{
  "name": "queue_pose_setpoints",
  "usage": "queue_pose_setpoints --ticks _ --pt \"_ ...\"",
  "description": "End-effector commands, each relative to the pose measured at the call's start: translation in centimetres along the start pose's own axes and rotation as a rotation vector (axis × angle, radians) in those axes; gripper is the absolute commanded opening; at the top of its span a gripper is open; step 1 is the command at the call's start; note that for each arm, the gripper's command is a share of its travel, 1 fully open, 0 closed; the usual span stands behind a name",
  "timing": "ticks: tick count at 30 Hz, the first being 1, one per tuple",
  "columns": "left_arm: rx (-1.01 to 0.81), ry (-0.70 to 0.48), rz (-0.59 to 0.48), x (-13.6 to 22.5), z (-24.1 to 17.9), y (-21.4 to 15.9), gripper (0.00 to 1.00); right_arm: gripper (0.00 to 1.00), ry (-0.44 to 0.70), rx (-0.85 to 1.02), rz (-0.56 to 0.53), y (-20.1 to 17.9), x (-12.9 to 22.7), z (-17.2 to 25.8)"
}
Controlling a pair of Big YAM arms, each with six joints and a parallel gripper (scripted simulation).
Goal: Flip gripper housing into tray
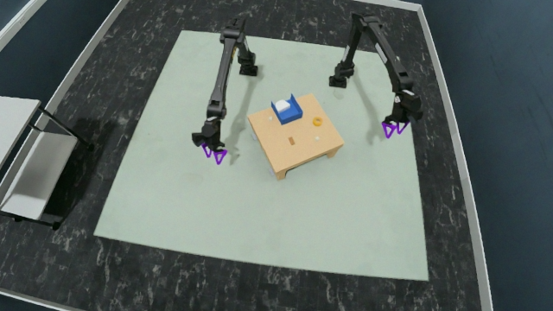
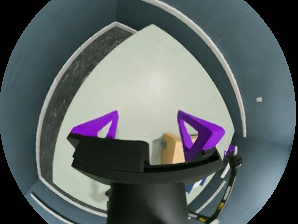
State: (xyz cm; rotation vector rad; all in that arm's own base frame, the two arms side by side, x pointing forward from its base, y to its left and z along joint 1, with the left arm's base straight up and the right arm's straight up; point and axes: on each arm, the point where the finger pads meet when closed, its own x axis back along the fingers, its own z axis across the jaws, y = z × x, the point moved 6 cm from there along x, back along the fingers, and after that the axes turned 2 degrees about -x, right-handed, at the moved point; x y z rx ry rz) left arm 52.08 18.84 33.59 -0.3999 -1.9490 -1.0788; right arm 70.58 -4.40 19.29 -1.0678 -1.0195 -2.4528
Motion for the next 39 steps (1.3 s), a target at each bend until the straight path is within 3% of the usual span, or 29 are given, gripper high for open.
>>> queue_pose_setpoints --ticks 1,17,18,21,39 --pt "-0.003 -0.009 -0.021 0.8 -0.3 0.6 1.0 1.0 0.021 0.003 -0.026 1.1 1.1 1.0" --pt "-0.003 -0.009 -0.021 0.8 -0.3 0.6 1.0 1.0 0.021 0.003 -0.026 1.1 1.1 1.0" --pt "-0.006 -0.019 -0.052 1.7 -0.8 1.8 1.0 1.0 0.057 0.004 -0.065 2.8 2.5 2.6" --pt "-0.008 -0.006 -0.08 1.9 0.8 1.6 1.0 1.0 0.057 0.041 -0.056 1.3 2.9 2.3" --pt "-0.019 0.027 -0.242 4.7 5.0 3.7 1.0 1.0 0.14 0.171 -0.166 2.8 9.6 4.6"
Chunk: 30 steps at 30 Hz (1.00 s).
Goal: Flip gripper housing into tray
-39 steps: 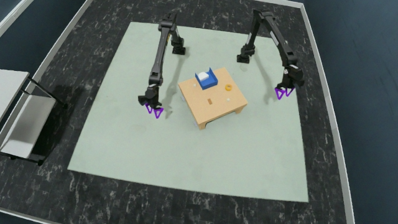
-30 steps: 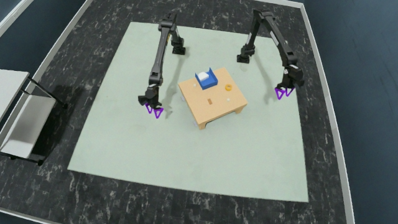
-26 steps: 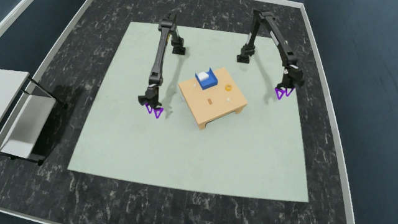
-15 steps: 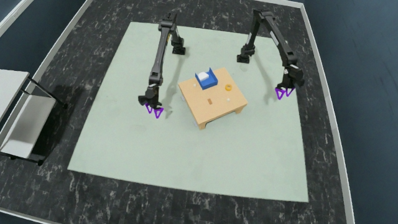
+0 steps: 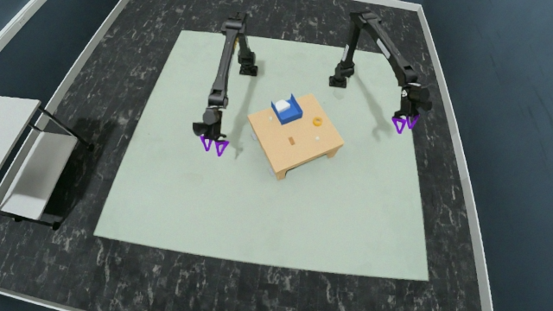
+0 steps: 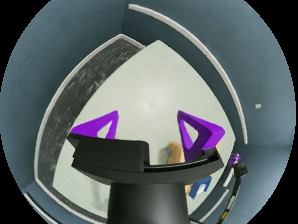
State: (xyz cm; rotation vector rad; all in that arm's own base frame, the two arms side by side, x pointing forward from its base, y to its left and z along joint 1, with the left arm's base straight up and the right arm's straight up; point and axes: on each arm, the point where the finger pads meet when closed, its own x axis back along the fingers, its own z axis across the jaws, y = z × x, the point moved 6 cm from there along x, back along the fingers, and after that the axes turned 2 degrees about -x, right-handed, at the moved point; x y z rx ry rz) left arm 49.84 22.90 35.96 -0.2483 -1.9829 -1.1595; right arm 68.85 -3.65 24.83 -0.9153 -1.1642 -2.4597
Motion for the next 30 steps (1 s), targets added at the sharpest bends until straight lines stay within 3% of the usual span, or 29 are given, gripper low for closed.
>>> queue_pose_setpoints --ticks 1,10,14,27,30 --pt "-0.026 0.005 -0.119 2.0 1.7 2.0 1.0 1.0 0.073 0.089 -0.093 2.1 4.6 2.7" --pt "-0.042 0.063 -0.303 5.8 6.6 4.3 1.0 1.0 0.152 0.227 -0.208 3.1 11.2 4.7" --pt "-0.043 0.071 -0.339 6.4 7.4 4.7 1.0 1.0 0.167 0.252 -0.237 3.5 12.7 5.0" --pt "-0.089 0.241 -0.633 14.0 15.2 6.1 1.0 1.0 0.252 0.469 -0.459 3.4 24.0 6.1" --pt "-0.094 0.256 -0.66 14.8 15.6 6.4 1.0 1.0 0.26 0.484 -0.483 3.6 25.0 6.4"
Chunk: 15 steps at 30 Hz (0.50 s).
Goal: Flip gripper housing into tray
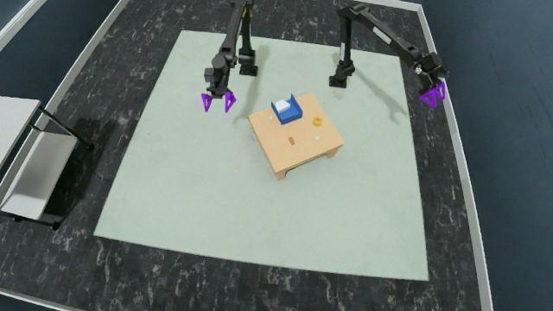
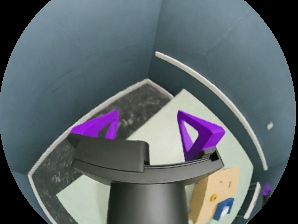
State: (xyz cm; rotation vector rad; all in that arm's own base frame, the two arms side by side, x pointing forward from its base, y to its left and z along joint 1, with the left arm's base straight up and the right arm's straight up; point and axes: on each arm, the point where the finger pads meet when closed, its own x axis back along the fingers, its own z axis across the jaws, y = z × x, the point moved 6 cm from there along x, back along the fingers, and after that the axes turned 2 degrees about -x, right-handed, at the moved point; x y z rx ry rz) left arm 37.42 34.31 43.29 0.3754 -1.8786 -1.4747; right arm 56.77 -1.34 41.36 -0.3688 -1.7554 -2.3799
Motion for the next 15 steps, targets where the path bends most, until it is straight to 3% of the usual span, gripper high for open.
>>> queue_pose_setpoints --ticks 1,3,15 --pt "-0.022 -0.002 -0.113 0.6 1.0 2.5 1.0 1.0 0.039 0.079 -0.082 1.7 2.2 1.3" --pt "-0.038 0.039 -0.168 2.2 2.9 3.2 1.0 1.0 0.056 0.122 -0.146 3.4 4.9 2.0" --pt "-0.091 0.174 -0.341 6.7 7.9 5.2 1.0 1.0 0.075 0.239 -0.262 4.3 10.3 2.8"
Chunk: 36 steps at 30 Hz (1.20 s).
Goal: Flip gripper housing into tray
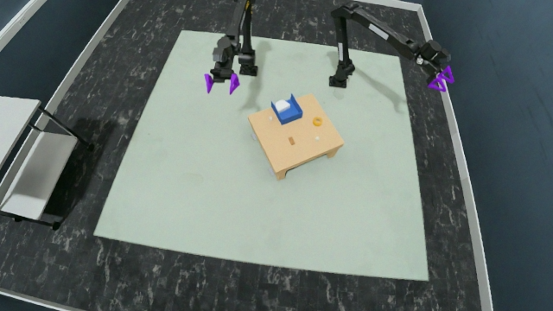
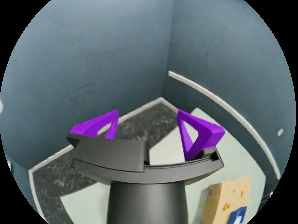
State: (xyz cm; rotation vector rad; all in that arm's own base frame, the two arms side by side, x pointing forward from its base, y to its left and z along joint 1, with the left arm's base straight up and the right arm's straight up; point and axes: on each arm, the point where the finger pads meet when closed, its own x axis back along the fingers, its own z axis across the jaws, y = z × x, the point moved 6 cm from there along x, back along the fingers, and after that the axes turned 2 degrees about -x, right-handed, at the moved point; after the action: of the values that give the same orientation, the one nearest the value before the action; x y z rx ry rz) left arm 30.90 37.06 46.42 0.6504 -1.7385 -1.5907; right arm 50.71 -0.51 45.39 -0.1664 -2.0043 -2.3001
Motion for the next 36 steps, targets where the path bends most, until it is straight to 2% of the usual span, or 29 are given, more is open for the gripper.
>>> queue_pose_setpoints --ticks 1,2,3,10,13,18,19,20,21,22,23,25,28,29,33,36 --pt "-0.038 0.042 -0.129 1.8 2.2 3.1 1.0 1.0 0.027 0.077 -0.111 3.2 2.8 1.2" --pt "-0.042 0.047 -0.145 1.9 2.4 3.6 1.0 1.0 0.03 0.083 -0.137 4.2 3.3 1.4" --pt "-0.036 0.039 -0.131 1.5 2.1 2.8 1.0 1.0 0.022 0.08 -0.139 4.4 3.5 1.1" --pt "-0.057 0.106 -0.186 3.2 4.3 3.5 1.0 1.0 0.025 0.116 -0.169 4.0 5.5 1.4" --pt "-0.062 0.123 -0.214 3.8 4.8 4.5 1.0 1.0 0.031 0.123 -0.202 5.4 6.2 1.7" --pt "-0.064 0.123 -0.215 4.0 4.9 4.2 1.0 1.0 0.028 0.125 -0.193 4.5 6.3 1.6" --pt "-0.065 0.113 -0.232 4.2 4.4 5.3 1.0 1.0 0.025 0.123 -0.218 6.0 6.5 1.5" --pt "-0.061 0.08 -0.183 3.2 3.1 3.2 1.0 1.0 0.012 0.114 -0.206 5.7 6.1 0.9" --pt "-0.041 0.077 -0.185 3.0 3.1 3.1 1.0 1.0 0.013 0.097 -0.204 5.9 5.9 0.8" --pt "-0.031 0.073 -0.127 2.3 3.1 1.9 1.0 1.0 0.01 0.085 -0.184 6.1 5.4 0.8" --pt "-0.031 0.075 -0.121 2.2 3.1 1.7 1.0 1.0 0.011 0.086 -0.181 5.8 5.4 0.8" --pt "-0.038 0.081 -0.15 2.5 3.3 2.3 1.0 1.0 0.02 0.089 -0.229 7.1 6.8 1.2" --pt "-0.043 0.083 -0.179 2.8 3.2 4.4 1.0 1.0 0.017 0.089 -0.224 7.0 6.7 1.1" --pt "-0.044 0.083 -0.18 2.8 3.2 4.5 1.0 0.47 0.016 0.09 -0.221 6.9 6.7 1.1" --pt "-0.05 0.098 -0.202 3.8 3.6 5.8 1.0 0.47 0.012 0.094 -0.211 6.6 6.6 0.9" --pt "-0.05 0.102 -0.209 3.7 3.8 5.5 1.0 0.47 0.017 0.098 -0.207 6.3 6.4 1.1"
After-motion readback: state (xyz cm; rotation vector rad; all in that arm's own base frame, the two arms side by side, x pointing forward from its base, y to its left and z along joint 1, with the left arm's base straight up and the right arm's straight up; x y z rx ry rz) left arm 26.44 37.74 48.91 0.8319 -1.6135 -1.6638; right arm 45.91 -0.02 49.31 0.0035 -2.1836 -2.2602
